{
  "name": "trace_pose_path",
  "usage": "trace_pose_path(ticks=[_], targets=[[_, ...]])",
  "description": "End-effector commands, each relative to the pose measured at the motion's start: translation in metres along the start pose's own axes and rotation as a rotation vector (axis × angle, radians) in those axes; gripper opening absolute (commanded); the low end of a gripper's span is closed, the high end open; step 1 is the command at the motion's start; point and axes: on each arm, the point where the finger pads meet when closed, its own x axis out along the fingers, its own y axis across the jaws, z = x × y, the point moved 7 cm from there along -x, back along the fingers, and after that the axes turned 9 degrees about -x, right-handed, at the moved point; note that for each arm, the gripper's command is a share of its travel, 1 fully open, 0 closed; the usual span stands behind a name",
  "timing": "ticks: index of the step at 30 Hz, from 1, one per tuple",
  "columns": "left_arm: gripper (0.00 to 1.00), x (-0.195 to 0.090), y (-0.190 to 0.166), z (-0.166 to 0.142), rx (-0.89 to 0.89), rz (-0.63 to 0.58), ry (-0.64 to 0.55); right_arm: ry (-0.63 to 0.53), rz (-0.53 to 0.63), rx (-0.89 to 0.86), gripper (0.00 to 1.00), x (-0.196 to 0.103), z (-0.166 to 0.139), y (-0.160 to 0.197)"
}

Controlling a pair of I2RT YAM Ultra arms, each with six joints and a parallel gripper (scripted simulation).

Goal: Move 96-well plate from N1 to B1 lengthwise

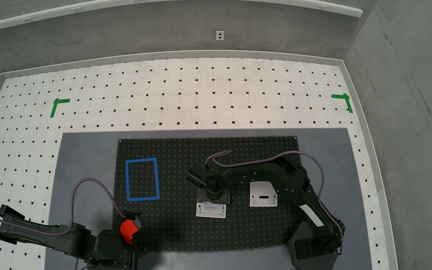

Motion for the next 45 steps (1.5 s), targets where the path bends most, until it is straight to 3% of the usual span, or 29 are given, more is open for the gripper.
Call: trace_pose_path(ticks=[1,14,23,34,37,45], targets=[[1.00,-0.008,0.001,0.011,-0.022,-0.004,-0.035,-0.019,0.045,0.003,0.79,-0.009,0.003,0.007],[1.00,-0.008,0.001,0.011,-0.022,-0.004,-0.035,-0.019,0.045,0.003,0.79,-0.009,0.003,0.007],[1.00,-0.008,0.001,0.011,-0.022,-0.004,-0.035,-0.022,0.069,0.000,0.79,-0.034,0.003,0.014],[1.00,-0.008,0.001,0.011,-0.022,-0.004,-0.035,-0.028,0.067,0.000,0.79,-0.035,0.003,0.014],[1.00,-0.008,0.001,0.011,-0.022,-0.004,-0.035,-0.049,0.014,-0.006,0.79,-0.037,-0.003,0.007],[1.00,-0.008,0.001,0.011,-0.022,-0.004,-0.035,-0.052,0.018,-0.007,0.79,-0.039,-0.002,0.008]])
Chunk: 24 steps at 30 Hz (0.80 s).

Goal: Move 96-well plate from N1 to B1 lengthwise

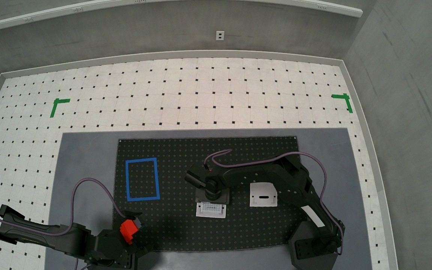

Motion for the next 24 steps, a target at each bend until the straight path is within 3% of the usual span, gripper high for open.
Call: trace_pose_path(ticks=[1,6,9,24], targets=[[1.00,-0.008,0.001,0.011,-0.022,-0.004,-0.035,-0.032,0.011,-0.004,0.79,-0.021,0.003,0.004],[1.00,-0.008,0.001,0.011,-0.022,-0.004,-0.035,-0.032,0.011,-0.004,0.79,-0.021,0.003,0.004],[1.00,-0.008,0.001,0.011,-0.022,-0.004,-0.035,-0.020,0.016,0.005,0.79,-0.003,0.004,0.003],[1.00,-0.008,0.001,0.011,-0.022,-0.004,-0.035,-0.038,0.016,-0.002,0.79,0.024,0.007,0.006]])
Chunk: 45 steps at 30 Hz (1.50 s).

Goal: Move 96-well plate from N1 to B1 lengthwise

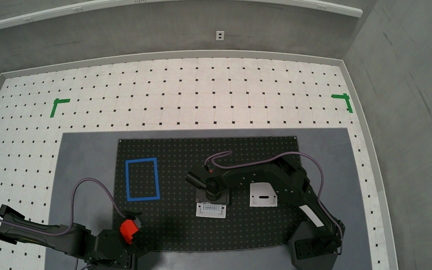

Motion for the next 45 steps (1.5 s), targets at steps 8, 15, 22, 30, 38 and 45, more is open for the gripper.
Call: trace_pose_path(ticks=[8,15,22,30,38,45], targets=[[1.00,-0.008,0.001,0.011,-0.022,-0.004,-0.035,-0.020,0.003,-0.001,0.79,0.014,0.005,0.003],[1.00,-0.008,0.001,0.011,-0.022,-0.004,-0.035,-0.005,-0.004,-0.004,0.91,-0.006,0.002,0.004],[1.00,-0.008,0.001,0.011,-0.022,-0.004,-0.035,0.006,-0.015,-0.013,1.00,-0.009,-0.005,0.004],[1.00,-0.008,0.001,0.011,-0.022,-0.004,-0.035,0.012,-0.008,-0.015,1.00,-0.028,-0.007,0.005],[1.00,-0.008,0.001,0.011,-0.022,-0.004,-0.035,0.018,-0.017,-0.019,1.00,-0.038,-0.010,-0.001],[1.00,-0.008,0.001,0.011,-0.022,-0.004,-0.035,-0.027,0.050,0.007,1.00,-0.122,0.006,0.013]])
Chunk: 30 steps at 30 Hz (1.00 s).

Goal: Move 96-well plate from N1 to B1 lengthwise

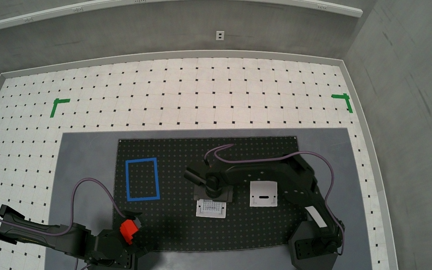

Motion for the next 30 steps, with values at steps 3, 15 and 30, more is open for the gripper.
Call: trace_pose_path(ticks=[3,15,30], targets=[[1.00,-0.008,0.001,0.011,-0.022,-0.004,-0.035,-0.029,0.019,0.010,1.00,-0.052,0.005,0.006],[1.00,-0.006,-0.006,0.024,-0.024,-0.035,-0.056,-0.066,0.024,-0.003,1.00,-0.043,0.011,0.000],[1.00,0.071,-0.020,0.093,-0.027,-0.022,0.012,-0.275,0.014,-0.052,1.00,-0.056,0.028,-0.098]])
